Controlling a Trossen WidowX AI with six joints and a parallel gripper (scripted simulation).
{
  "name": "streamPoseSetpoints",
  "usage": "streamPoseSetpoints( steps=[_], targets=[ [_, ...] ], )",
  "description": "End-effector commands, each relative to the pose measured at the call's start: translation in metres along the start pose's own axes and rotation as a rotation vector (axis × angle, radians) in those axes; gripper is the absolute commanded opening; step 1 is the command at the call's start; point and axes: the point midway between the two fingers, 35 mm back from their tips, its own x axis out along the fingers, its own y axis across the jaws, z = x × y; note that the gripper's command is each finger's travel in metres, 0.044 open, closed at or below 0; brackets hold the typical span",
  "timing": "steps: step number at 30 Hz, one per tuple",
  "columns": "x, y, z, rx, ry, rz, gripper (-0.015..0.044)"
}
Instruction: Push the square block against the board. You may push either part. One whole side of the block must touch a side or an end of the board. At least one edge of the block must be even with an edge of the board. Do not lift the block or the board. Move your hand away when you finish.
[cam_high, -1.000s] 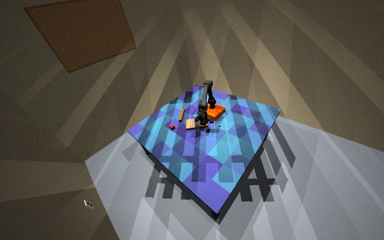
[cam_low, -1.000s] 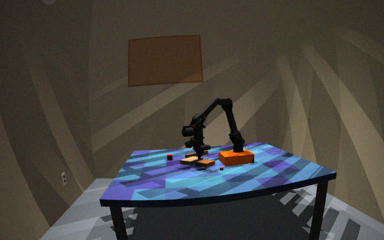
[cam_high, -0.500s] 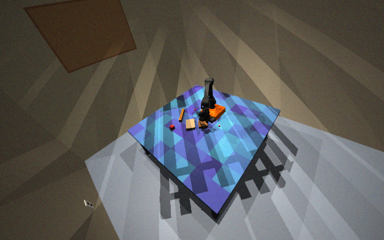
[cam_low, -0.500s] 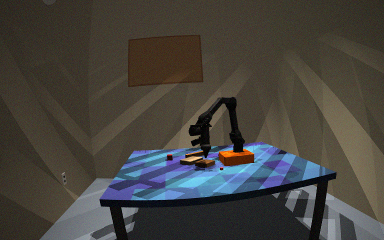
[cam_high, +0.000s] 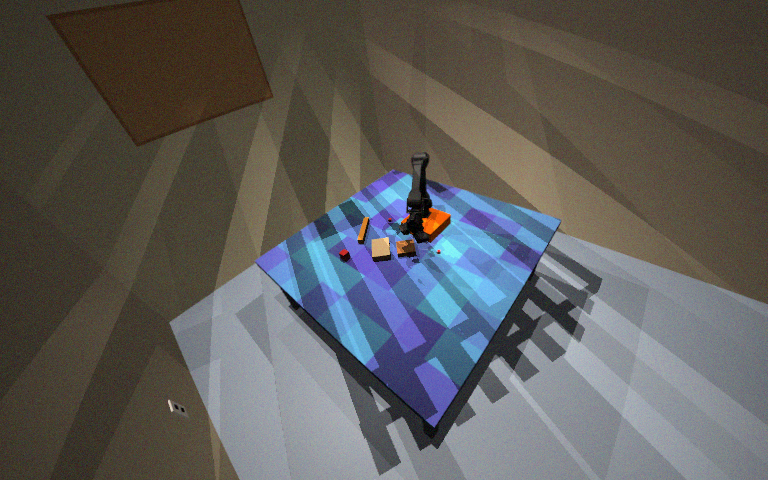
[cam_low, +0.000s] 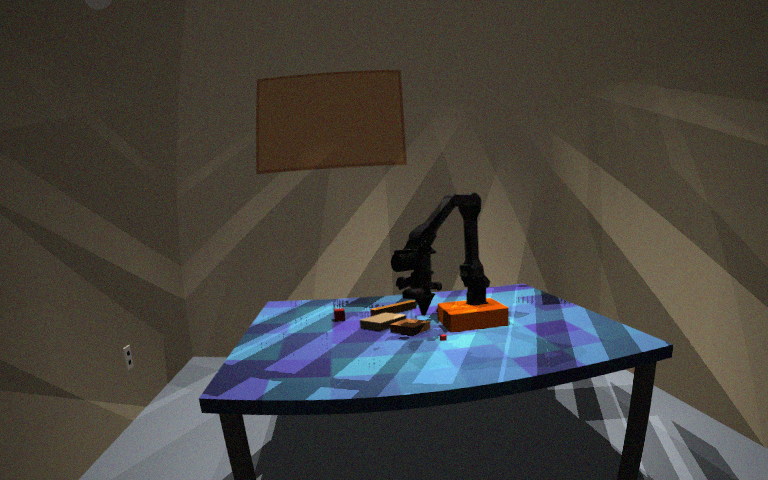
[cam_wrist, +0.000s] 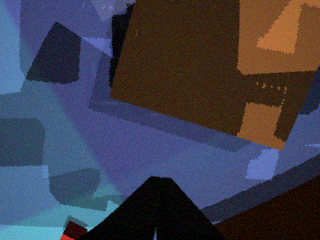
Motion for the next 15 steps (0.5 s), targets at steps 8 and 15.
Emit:
streamPoseSetpoints(
  steps=[8, 15],
  targets=[
    [0.004, -0.014, -0.011, 0.184, 0.002, -0.008, 0.0000],
    [0.059, -0.015, -0.012, 0.184, 0.002, -0.008, 0.0000]
  ],
)
